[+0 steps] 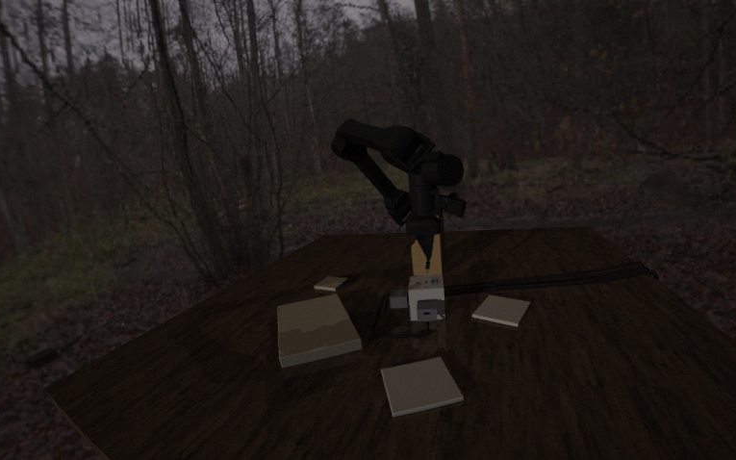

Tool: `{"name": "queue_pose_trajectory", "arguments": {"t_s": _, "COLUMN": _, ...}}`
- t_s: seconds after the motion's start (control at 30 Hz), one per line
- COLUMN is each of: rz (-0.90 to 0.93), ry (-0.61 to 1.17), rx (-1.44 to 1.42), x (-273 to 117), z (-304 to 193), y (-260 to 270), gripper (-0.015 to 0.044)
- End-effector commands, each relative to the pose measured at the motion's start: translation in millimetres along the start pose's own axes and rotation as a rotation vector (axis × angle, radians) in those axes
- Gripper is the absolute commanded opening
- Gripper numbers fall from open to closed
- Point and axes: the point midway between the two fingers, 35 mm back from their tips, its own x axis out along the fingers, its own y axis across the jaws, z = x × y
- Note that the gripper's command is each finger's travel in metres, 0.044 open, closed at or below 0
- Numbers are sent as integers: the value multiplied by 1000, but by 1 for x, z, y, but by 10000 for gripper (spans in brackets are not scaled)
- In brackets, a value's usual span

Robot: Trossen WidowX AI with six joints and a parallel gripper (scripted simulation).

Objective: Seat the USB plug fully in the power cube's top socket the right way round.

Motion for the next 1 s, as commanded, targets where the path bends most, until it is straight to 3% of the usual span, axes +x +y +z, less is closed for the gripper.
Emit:
{"name": "queue_pose_trajectory", "arguments": {"t_s": 0.0, "rz": -1, "ry": -1, "rx": -113, "x": 0, "z": 0, "y": 0, "gripper": 0}}
{"name": "queue_pose_trajectory", "arguments": {"t_s": 0.97, "rz": -1, "ry": -13, "rx": -104, "x": 2, "z": 1, "y": 0, "gripper": 0}}
